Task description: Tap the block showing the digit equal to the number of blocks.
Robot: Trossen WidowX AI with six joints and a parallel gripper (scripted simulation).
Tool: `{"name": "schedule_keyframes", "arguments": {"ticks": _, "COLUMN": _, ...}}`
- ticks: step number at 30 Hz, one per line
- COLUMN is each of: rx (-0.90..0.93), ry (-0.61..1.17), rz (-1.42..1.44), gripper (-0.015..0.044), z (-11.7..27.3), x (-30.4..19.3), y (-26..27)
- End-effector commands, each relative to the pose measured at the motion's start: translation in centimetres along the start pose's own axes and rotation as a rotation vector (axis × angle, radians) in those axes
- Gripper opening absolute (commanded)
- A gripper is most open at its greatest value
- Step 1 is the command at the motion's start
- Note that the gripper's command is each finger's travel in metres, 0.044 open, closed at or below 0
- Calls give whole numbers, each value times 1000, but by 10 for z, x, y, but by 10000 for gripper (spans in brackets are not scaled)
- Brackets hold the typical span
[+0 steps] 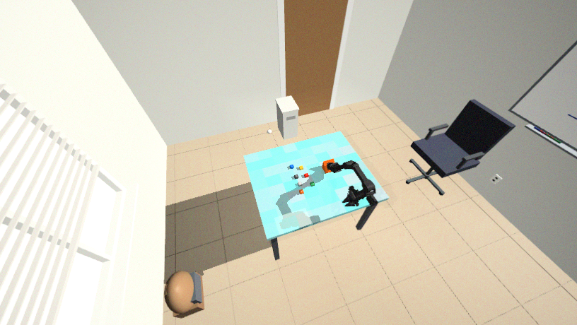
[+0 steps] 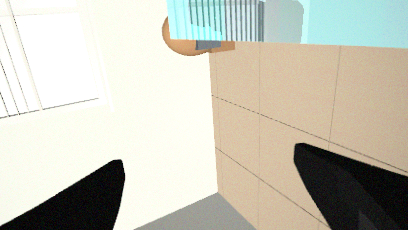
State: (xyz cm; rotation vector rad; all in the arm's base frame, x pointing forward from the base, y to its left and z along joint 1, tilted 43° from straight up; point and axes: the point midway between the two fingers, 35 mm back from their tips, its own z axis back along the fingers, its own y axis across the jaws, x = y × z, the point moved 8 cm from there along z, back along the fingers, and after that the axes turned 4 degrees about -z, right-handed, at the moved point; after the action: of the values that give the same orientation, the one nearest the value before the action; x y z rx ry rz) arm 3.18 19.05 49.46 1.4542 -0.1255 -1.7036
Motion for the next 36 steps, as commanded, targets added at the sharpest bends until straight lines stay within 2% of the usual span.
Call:
{"name": "schedule_keyframes", "arguments": {"ticks": 1, "rx": 3, "ry": -4, "rz": -6, "gripper": 400, "z": -2, "x": 0, "y": 0}}
{"name": "schedule_keyframes", "arguments": {"ticks": 9, "rx": 68, "ry": -266, "rz": -269, "gripper": 400, "z": -79, "x": 13, "y": -16}}
{"name": "schedule_keyframes", "arguments": {"ticks": 17, "rx": 186, "ry": -587, "rz": -624, "gripper": 400, "z": -170, "x": 58, "y": -13}}
{"name": "schedule_keyframes", "arguments": {"ticks": 27, "rx": 449, "ry": -980, "rz": -1173, "gripper": 400, "z": -258, "x": 157, "y": 22}}
{"name": "schedule_keyframes", "arguments": {"ticks": 36, "rx": 803, "ry": -1290, "rz": -1743, "gripper": 400, "z": -293, "x": 273, "y": 65}}
